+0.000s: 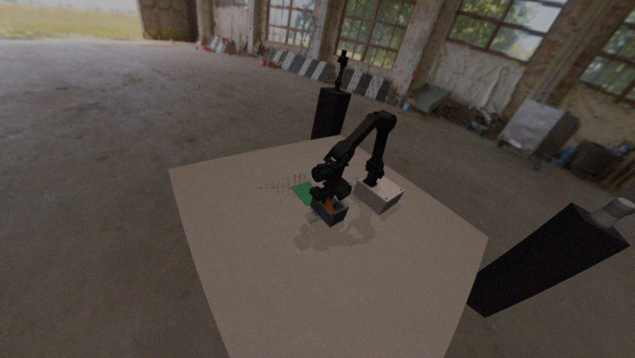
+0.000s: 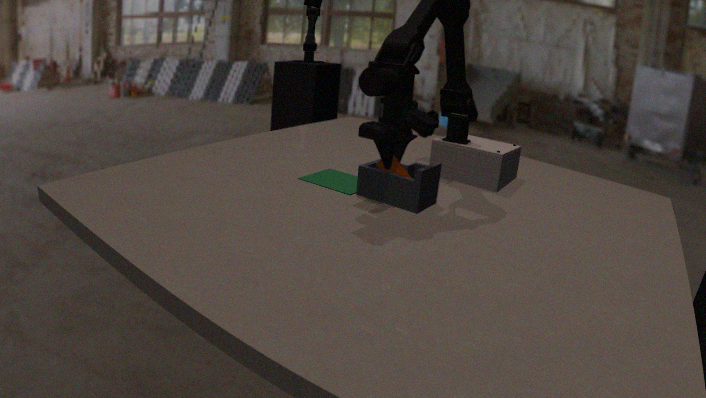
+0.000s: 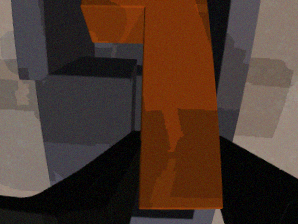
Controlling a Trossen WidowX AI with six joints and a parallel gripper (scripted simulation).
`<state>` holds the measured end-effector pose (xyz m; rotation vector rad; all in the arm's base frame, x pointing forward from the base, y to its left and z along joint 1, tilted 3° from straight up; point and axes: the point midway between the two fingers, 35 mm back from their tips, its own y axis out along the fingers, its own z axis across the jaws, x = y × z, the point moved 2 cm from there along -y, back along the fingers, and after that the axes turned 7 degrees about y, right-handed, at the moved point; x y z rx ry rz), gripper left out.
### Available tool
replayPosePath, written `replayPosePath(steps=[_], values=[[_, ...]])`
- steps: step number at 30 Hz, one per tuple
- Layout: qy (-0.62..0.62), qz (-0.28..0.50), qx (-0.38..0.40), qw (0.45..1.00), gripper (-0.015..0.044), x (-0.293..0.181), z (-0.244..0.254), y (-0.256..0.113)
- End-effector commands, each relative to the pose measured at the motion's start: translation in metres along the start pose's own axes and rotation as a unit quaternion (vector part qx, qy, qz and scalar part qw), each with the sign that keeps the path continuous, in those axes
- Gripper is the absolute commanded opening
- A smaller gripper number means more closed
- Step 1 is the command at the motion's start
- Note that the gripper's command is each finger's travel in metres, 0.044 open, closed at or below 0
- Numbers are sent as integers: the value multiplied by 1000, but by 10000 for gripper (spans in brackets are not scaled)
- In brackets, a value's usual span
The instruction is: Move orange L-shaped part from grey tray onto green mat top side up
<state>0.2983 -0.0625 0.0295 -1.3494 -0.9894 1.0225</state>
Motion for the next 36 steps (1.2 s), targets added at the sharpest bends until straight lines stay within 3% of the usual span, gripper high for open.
replayPosePath(steps=[1,3,7,36], values=[[0,0,-1,1000,115,0,-1,0],[0,0,-1,1000,102,0,-1,0],[0,0,-1,1000,0,0,-1,0],[-2,2,3,1000,0,0,1,-37]])
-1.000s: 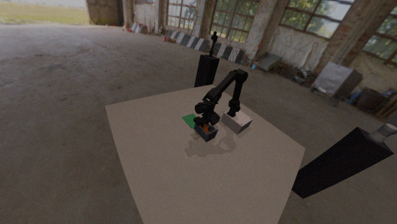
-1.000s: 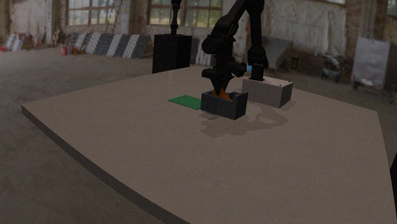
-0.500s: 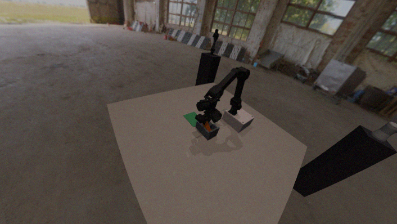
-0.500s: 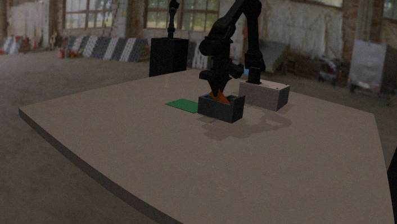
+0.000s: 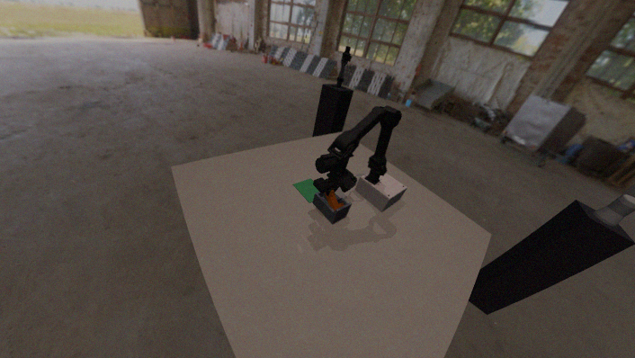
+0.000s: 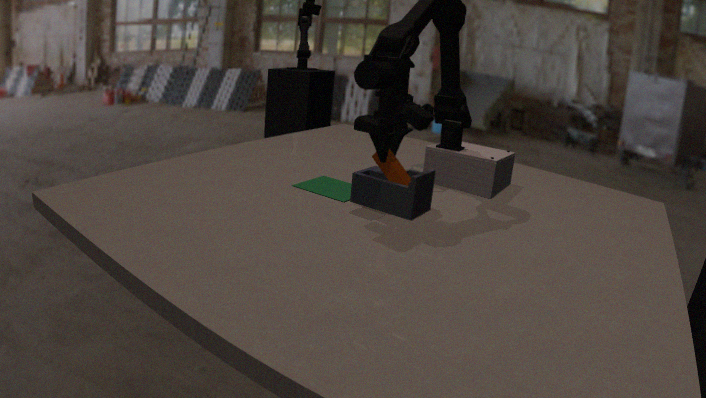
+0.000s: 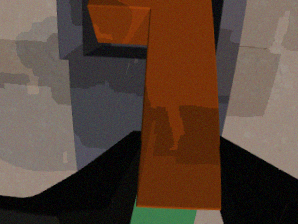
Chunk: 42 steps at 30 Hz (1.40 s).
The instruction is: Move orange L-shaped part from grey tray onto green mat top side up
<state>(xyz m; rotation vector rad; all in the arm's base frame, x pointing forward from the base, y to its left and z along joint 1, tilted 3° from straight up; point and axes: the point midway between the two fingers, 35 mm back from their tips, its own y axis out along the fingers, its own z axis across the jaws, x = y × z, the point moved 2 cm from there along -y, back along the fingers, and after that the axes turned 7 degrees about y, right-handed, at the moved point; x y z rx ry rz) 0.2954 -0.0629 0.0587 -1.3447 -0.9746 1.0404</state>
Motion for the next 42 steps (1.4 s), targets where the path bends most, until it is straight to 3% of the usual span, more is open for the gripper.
replayPosePath(steps=[1,30,42], values=[[0,-4,-5,1000,0,1,-2,-10],[0,-4,-4,1000,0,1,-1,-56],[0,-4,-5,1000,0,-13,-2,-55]])
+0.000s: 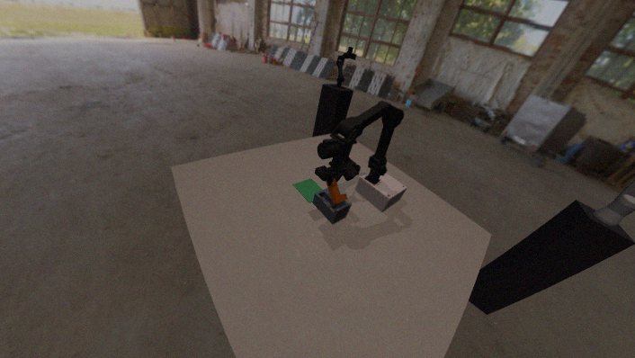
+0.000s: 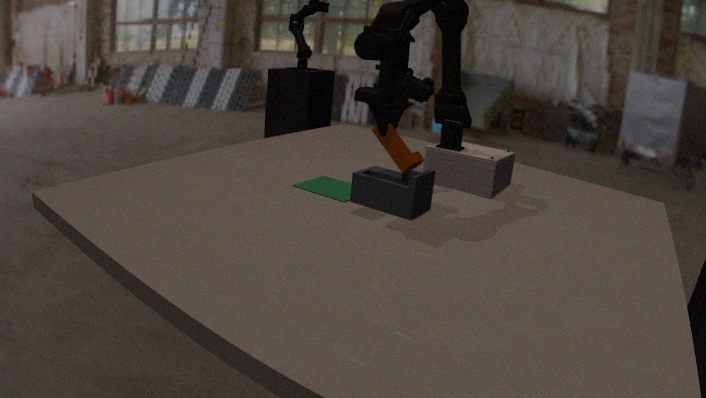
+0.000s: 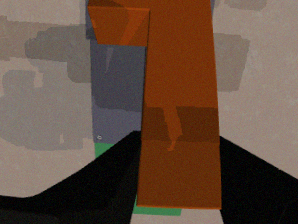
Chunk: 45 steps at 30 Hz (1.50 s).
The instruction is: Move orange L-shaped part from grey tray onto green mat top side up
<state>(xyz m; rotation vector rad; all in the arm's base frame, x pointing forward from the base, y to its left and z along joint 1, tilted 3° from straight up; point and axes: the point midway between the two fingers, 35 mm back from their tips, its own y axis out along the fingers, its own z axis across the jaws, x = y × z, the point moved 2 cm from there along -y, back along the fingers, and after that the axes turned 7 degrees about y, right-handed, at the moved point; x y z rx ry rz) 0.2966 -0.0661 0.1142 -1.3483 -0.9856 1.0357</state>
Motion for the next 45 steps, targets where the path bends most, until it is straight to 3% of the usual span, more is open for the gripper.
replayPosePath(steps=[1,33,45], values=[[1,-1,0,1000,0,-12,-1,0],[1,5,0,1000,0,-157,-4,0],[2,5,0,1000,0,-160,-4,9]])
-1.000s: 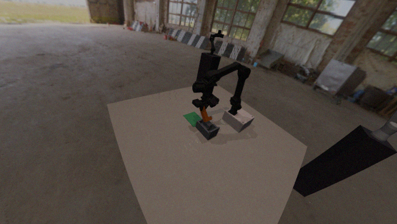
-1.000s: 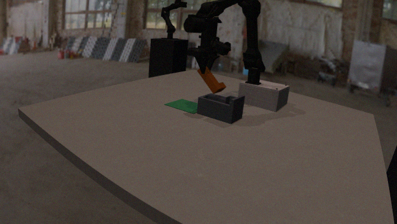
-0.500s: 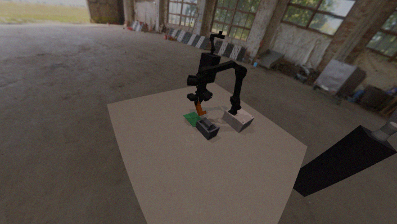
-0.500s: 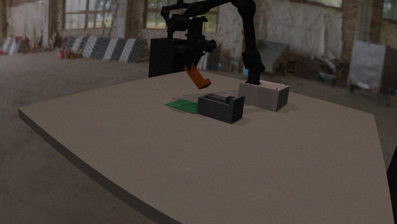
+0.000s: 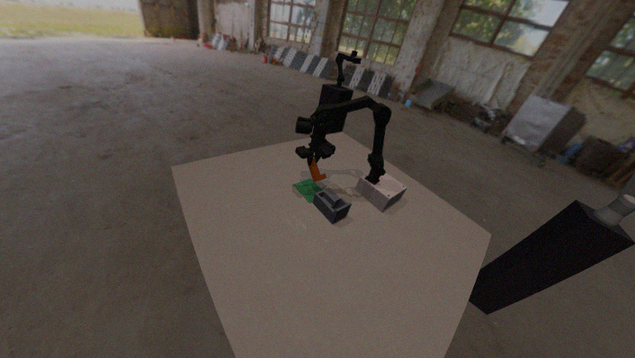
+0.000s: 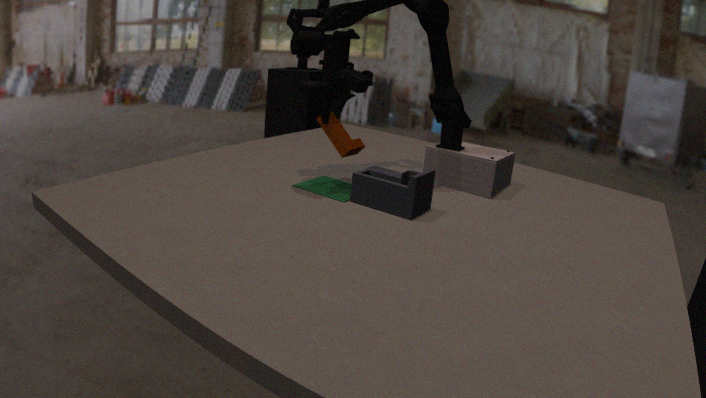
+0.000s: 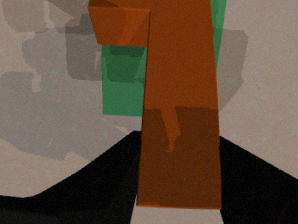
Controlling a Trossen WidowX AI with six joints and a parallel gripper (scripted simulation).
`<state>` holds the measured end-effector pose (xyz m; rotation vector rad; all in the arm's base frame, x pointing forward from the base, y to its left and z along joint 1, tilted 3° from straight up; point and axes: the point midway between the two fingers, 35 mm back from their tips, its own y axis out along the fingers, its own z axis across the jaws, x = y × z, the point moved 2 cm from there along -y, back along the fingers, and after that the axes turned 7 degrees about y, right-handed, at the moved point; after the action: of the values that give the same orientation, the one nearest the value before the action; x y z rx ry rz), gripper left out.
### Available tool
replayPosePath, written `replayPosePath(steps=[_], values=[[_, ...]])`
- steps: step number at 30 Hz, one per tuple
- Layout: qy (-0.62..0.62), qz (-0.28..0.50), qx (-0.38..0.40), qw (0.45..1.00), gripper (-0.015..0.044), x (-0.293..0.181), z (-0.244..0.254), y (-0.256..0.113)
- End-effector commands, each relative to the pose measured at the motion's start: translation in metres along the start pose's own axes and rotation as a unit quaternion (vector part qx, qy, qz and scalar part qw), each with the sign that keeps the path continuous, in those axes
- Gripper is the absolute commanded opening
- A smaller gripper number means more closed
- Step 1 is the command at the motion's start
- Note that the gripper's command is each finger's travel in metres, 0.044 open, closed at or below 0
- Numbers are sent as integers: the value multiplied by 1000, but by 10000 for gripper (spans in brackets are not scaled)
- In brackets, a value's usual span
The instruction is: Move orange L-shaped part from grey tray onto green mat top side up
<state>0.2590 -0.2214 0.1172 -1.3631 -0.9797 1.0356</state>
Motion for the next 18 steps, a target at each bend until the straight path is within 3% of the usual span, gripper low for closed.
replayPosePath(steps=[1,18], values=[[-2,0,4,1000,0,0,1,7],[-2,0,4,1000,0,0,1,33]])
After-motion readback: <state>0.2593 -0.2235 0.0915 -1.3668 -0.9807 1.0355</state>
